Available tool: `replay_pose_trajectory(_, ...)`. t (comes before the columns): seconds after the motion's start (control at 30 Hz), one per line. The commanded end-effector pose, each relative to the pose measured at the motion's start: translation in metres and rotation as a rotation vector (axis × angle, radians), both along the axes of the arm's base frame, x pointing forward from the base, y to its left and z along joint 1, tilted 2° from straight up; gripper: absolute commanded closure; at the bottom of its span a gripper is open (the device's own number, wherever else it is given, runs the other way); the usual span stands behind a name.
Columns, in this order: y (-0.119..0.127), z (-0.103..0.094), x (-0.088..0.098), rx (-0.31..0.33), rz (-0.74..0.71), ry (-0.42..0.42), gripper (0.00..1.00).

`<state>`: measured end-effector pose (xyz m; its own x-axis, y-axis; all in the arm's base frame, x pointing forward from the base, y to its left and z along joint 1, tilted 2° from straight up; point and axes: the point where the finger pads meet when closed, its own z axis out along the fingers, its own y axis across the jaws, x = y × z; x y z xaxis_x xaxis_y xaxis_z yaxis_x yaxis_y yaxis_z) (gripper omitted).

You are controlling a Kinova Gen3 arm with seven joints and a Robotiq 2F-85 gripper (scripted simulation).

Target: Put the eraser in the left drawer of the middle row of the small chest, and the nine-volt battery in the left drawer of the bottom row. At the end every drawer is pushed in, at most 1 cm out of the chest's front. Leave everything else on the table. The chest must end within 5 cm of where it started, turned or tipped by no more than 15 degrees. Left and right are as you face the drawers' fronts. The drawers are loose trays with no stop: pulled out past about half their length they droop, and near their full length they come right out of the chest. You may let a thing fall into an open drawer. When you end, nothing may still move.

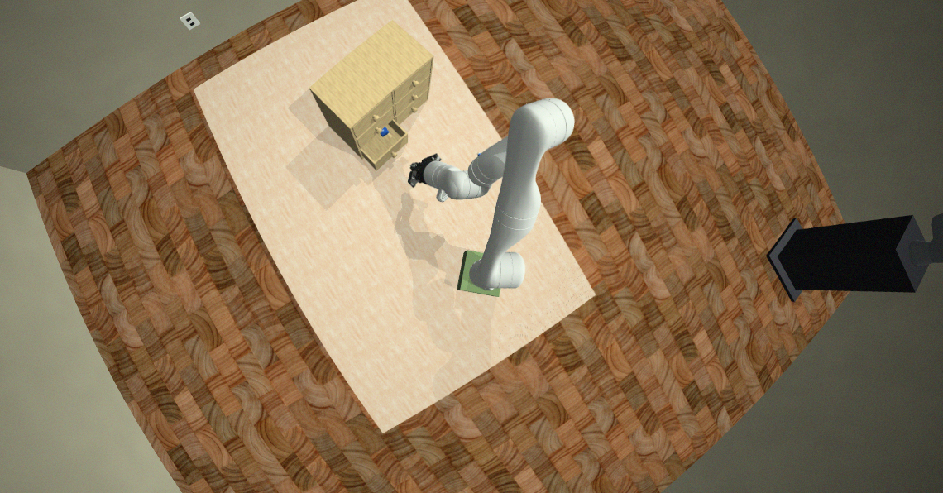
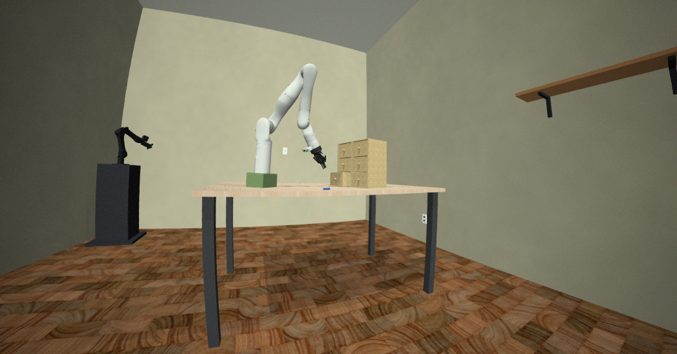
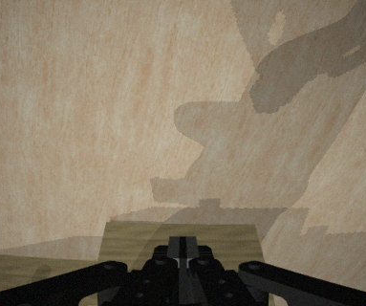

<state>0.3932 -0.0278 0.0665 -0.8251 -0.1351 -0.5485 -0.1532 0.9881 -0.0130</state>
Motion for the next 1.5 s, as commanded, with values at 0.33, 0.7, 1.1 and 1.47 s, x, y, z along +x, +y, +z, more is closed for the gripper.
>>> replay_pose_trajectory(0.33,0.003,-0.022,0.01,-0.003,-0.014,-0.022,1.0)
replay_pose_trajectory(0.7,0.004,-0.043,0.02,-0.009,-0.017,-0.051,1.0)
replay_pose_trajectory(1.1,0.006,-0.07,0.033,-0.009,-0.017,-0.051,1.0)
replay_pose_trajectory(1.47,0.006,-0.071,0.033,-0.009,-0.017,-0.051,1.0)
